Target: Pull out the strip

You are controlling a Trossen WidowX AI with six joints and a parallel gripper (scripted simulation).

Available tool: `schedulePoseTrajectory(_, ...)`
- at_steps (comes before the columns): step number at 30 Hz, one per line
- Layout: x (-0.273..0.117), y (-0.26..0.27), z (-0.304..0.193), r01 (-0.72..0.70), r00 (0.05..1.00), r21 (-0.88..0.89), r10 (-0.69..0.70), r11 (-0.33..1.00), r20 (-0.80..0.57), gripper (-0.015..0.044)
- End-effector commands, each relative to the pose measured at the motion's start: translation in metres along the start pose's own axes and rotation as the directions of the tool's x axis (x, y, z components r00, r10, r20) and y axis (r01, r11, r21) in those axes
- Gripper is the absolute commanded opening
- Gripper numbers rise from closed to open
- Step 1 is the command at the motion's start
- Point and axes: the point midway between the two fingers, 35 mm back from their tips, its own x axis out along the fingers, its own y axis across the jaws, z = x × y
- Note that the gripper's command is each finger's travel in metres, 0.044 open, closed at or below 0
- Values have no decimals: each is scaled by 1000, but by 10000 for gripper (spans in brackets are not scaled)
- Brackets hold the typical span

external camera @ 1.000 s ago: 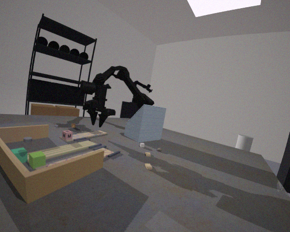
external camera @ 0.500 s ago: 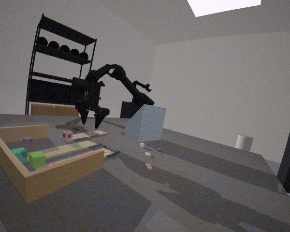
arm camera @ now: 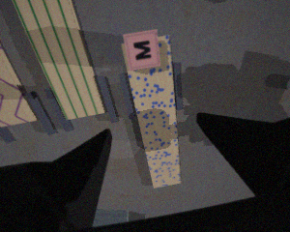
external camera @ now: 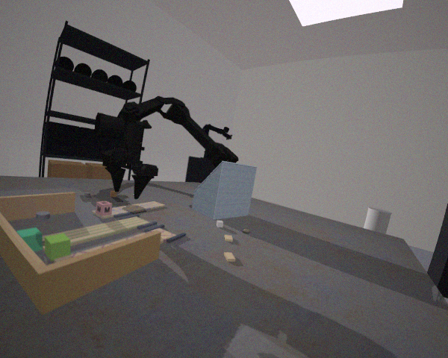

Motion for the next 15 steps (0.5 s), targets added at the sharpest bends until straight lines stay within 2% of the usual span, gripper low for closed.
schedulePoseTrajectory(1, -4, 0, 15, 3, 1000, 4, -3, 1000, 4, 440)
schedulePoseTrajectory(15, -13, -1, 61, 3, 1000, 5, -3, 1000, 6, 440)
